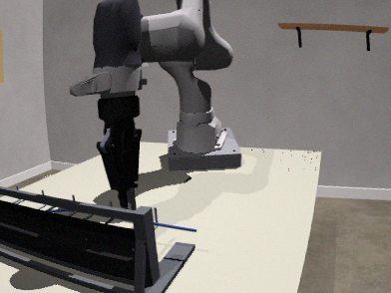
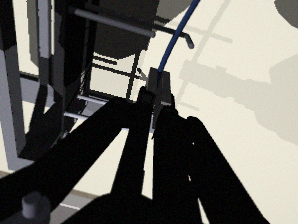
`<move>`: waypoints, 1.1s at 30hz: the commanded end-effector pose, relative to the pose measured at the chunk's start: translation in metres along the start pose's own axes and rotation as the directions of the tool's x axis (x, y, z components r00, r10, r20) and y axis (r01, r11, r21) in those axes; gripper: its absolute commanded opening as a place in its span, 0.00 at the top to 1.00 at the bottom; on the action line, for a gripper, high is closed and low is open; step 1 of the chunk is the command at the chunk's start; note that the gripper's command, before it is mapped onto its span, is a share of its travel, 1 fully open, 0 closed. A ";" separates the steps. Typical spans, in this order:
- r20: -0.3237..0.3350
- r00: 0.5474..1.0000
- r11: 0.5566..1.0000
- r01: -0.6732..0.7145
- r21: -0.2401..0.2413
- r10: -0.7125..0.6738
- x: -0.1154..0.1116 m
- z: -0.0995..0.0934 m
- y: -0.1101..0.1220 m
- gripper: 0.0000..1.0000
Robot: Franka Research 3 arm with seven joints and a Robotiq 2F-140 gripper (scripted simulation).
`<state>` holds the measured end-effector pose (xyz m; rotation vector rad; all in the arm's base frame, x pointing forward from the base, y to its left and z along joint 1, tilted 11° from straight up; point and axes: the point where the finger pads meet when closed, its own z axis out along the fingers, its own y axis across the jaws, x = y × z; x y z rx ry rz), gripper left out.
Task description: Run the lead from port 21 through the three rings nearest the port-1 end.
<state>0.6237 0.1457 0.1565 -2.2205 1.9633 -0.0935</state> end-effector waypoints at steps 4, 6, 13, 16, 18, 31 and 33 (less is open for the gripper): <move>0.002 1.000 1.000 0.004 0.004 -0.004 0.000 0.001 -0.001 1.00; 0.002 1.000 1.000 0.004 0.004 -0.004 0.000 0.001 -0.001 1.00; 0.002 1.000 1.000 0.004 0.004 -0.004 0.000 0.001 -0.002 1.00; 0.002 1.000 1.000 0.004 0.004 -0.004 0.000 0.001 -0.003 1.00; 0.002 1.000 1.000 0.004 0.004 -0.004 0.000 0.001 -0.005 1.00; 0.002 1.000 1.000 0.004 0.004 -0.004 0.000 0.001 -0.021 1.00; 0.002 1.000 1.000 0.004 0.004 -0.004 0.000 0.001 -0.024 1.00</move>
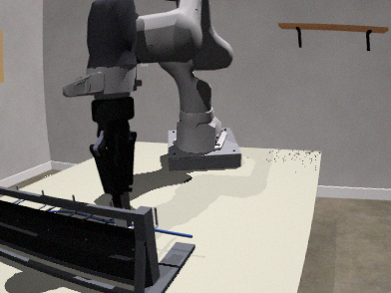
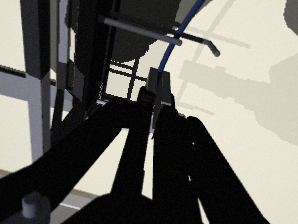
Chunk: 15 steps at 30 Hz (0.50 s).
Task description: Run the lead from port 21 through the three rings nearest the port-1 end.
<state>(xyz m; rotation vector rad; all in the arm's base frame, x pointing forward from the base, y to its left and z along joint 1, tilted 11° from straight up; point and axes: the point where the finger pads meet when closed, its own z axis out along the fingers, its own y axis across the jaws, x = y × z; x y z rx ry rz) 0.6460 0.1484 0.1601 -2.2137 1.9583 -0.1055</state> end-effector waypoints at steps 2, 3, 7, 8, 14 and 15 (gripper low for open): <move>0.003 1.000 1.000 0.004 -0.007 -0.004 0.000 0.001 -0.004 1.00; 0.003 1.000 1.000 0.004 -0.007 -0.004 0.000 0.001 -0.006 1.00; 0.003 1.000 1.000 0.004 -0.007 -0.004 0.000 0.001 -0.011 1.00; 0.003 1.000 1.000 0.004 -0.007 -0.004 0.000 0.001 -0.013 1.00; 0.003 1.000 1.000 0.004 -0.007 -0.004 0.000 0.001 -0.016 1.00; 0.003 1.000 1.000 0.004 -0.007 -0.004 0.000 0.001 -0.017 1.00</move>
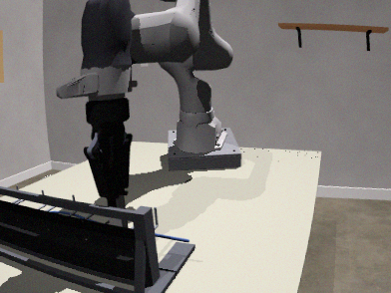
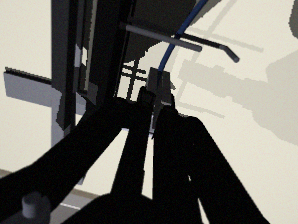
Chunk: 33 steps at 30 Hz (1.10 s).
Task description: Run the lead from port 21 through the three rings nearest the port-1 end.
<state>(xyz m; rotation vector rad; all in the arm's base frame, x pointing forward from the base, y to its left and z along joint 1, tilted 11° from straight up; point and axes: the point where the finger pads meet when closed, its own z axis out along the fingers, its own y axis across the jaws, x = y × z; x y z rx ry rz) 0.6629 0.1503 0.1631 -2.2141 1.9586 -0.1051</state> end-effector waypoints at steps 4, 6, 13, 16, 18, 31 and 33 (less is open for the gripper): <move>0.003 1.000 1.000 0.004 -0.007 -0.004 0.000 0.001 -0.001 1.00; 0.003 1.000 1.000 0.004 -0.007 -0.004 0.000 0.001 -0.001 1.00; 0.003 1.000 1.000 0.004 -0.007 -0.004 0.000 0.001 -0.001 1.00; 0.003 1.000 1.000 0.004 -0.007 -0.004 0.000 0.001 -0.001 1.00; 0.003 1.000 1.000 0.004 -0.007 -0.004 0.000 0.001 -0.001 1.00; 0.003 1.000 1.000 0.004 -0.007 -0.004 0.000 0.001 -0.001 0.80; 0.003 1.000 1.000 0.004 -0.007 -0.004 0.000 0.001 -0.001 0.80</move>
